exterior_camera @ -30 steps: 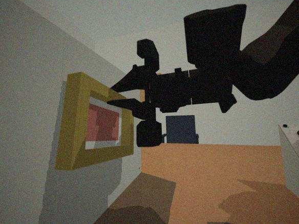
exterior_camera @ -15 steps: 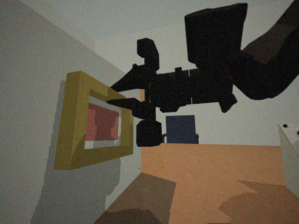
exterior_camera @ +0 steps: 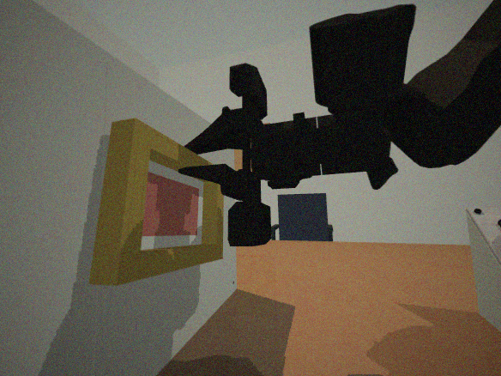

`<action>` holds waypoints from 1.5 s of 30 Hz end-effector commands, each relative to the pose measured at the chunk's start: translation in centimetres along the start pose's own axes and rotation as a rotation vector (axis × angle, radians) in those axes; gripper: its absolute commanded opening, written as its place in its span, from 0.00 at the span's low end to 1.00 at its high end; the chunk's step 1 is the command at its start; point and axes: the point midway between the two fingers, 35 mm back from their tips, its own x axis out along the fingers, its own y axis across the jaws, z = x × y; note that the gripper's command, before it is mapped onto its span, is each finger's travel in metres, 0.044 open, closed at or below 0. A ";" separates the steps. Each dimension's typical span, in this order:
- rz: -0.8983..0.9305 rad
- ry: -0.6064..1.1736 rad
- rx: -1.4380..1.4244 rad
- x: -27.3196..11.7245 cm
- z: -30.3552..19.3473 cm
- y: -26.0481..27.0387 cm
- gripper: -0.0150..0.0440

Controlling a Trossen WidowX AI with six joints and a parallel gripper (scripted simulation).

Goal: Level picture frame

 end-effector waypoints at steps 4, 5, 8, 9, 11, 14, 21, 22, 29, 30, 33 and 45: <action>0.024 0.013 0.009 0.1 -0.6 0.7 0.25; 0.024 0.013 0.009 0.1 -0.6 0.7 0.25; 0.024 0.013 0.009 0.1 -0.6 0.7 0.25; 0.024 0.013 0.009 0.1 -0.6 0.7 0.25; 0.024 0.013 0.009 0.1 -0.6 0.7 0.25; 0.024 0.013 0.009 0.1 -0.6 0.7 0.25; 0.024 0.013 0.009 0.1 -0.6 0.5 0.25; 0.024 0.013 0.009 0.1 -0.6 0.4 0.25; 0.024 0.013 0.009 0.2 -0.5 0.2 0.25; 0.024 0.013 0.009 0.2 -0.5 0.2 0.25; 0.024 0.013 0.009 0.2 -0.5 0.1 0.25; 0.019 0.011 0.006 0.1 -0.4 -0.3 0.25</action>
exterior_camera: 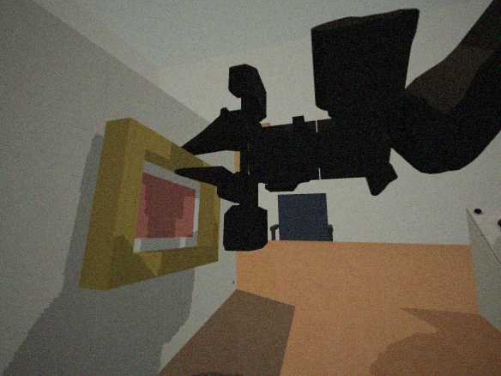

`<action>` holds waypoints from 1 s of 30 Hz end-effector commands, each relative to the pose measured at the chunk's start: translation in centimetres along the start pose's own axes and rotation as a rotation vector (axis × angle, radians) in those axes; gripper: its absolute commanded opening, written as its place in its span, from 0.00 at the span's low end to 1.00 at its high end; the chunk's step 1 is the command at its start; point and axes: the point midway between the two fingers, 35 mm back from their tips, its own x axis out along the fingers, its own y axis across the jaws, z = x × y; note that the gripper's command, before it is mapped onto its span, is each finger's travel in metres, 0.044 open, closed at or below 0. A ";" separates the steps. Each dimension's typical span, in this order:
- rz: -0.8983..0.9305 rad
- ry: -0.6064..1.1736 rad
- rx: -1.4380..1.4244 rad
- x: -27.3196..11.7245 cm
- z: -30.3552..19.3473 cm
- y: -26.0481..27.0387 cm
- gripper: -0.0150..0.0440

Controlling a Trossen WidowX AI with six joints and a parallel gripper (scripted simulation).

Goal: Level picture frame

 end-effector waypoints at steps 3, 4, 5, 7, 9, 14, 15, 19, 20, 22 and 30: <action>-0.001 0.000 0.000 0.0 0.0 0.0 0.25; -0.001 0.000 0.000 0.0 0.0 0.0 0.25; -0.001 0.000 0.000 0.0 0.0 0.0 0.25; -0.001 0.000 0.000 0.0 0.0 0.0 0.25; -0.003 0.000 -0.002 0.0 0.0 -0.1 0.25; -0.006 0.000 -0.022 0.0 0.0 -0.2 0.25; -0.006 0.000 -0.033 0.0 0.0 -0.2 0.25; -0.006 0.000 -0.053 0.0 0.0 -0.2 0.25; -0.006 0.000 -0.053 0.0 0.0 -0.2 0.25; -0.006 0.000 -0.053 0.0 0.0 -0.2 0.25; -0.006 0.000 -0.105 0.0 -0.1 -0.2 0.25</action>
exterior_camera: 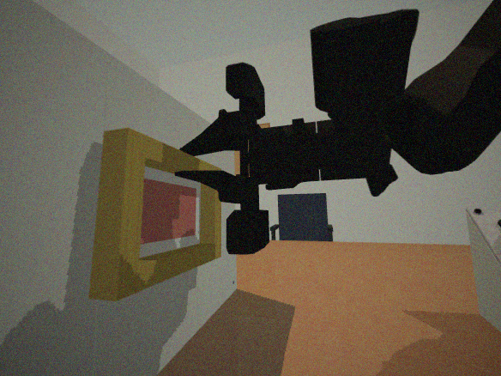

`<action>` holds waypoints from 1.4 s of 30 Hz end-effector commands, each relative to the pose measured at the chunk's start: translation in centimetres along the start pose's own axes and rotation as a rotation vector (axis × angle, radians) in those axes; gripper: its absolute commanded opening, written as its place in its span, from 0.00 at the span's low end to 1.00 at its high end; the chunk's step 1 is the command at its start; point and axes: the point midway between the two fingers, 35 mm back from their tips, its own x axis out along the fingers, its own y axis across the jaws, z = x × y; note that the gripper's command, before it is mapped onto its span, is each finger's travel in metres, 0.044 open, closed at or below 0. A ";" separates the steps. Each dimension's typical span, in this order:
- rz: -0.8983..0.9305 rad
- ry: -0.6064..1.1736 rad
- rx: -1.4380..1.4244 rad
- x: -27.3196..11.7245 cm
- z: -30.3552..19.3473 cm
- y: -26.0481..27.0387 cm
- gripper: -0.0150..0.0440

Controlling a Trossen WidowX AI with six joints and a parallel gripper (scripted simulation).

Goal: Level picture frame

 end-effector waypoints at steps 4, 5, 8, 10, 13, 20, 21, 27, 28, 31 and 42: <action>0.000 0.000 -0.049 0.0 -0.1 0.0 0.25; 0.000 0.000 -0.049 0.0 -0.1 0.0 0.25; 0.000 0.000 -0.075 0.0 -0.1 0.0 0.25; 0.000 0.000 -0.080 0.0 -0.1 0.0 0.25; 0.000 -0.001 -0.064 0.0 0.0 0.0 0.34; 0.000 -0.001 -0.064 0.0 0.0 0.0 0.65; 0.000 -0.001 -0.064 0.0 0.0 0.0 0.69; 0.002 -0.001 -0.045 -1.4 -0.4 0.0 0.69; 0.003 0.000 -0.031 -2.4 -0.6 0.1 0.69; 0.005 0.000 0.009 -5.2 -0.8 0.0 0.69; 0.008 0.004 0.070 -9.3 -0.4 -0.3 0.69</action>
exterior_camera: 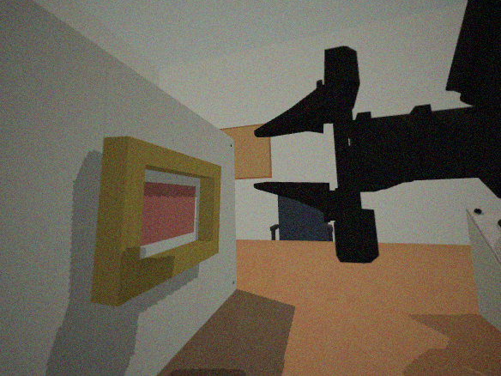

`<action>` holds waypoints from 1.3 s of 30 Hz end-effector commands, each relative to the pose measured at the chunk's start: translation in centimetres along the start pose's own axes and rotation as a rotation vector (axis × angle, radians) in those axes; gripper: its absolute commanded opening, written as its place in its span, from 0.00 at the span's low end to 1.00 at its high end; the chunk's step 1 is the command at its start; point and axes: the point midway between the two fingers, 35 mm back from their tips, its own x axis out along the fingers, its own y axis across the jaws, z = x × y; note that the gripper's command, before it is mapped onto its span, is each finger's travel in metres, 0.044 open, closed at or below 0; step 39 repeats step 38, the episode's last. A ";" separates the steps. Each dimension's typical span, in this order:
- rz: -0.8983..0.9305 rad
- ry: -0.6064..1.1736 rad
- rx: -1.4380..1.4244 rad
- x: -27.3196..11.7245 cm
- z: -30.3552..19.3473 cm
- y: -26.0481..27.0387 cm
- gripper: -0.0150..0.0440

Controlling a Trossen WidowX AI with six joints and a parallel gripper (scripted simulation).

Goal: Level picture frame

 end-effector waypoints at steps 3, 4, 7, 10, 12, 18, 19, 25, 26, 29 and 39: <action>0.001 -0.009 0.015 -1.2 -0.7 0.5 0.69; 0.002 -0.013 0.022 -1.7 -0.9 0.6 0.69; 0.004 -0.025 0.041 -3.5 -1.3 1.3 0.69; 0.006 -0.037 0.058 -5.2 -1.4 1.9 0.69; 0.007 -0.045 0.069 -6.4 -1.2 2.4 0.69; 0.013 -0.067 0.099 -9.7 0.2 3.7 0.69; 0.014 -0.069 0.102 -10.0 0.4 3.8 0.69; 0.008 -0.070 0.090 -9.6 0.4 3.4 0.69; 0.016 -0.069 0.100 -9.8 0.4 3.6 0.69; 0.026 -0.068 0.115 -10.1 0.4 3.8 0.69; 0.026 -0.068 0.115 -10.1 0.4 3.8 0.69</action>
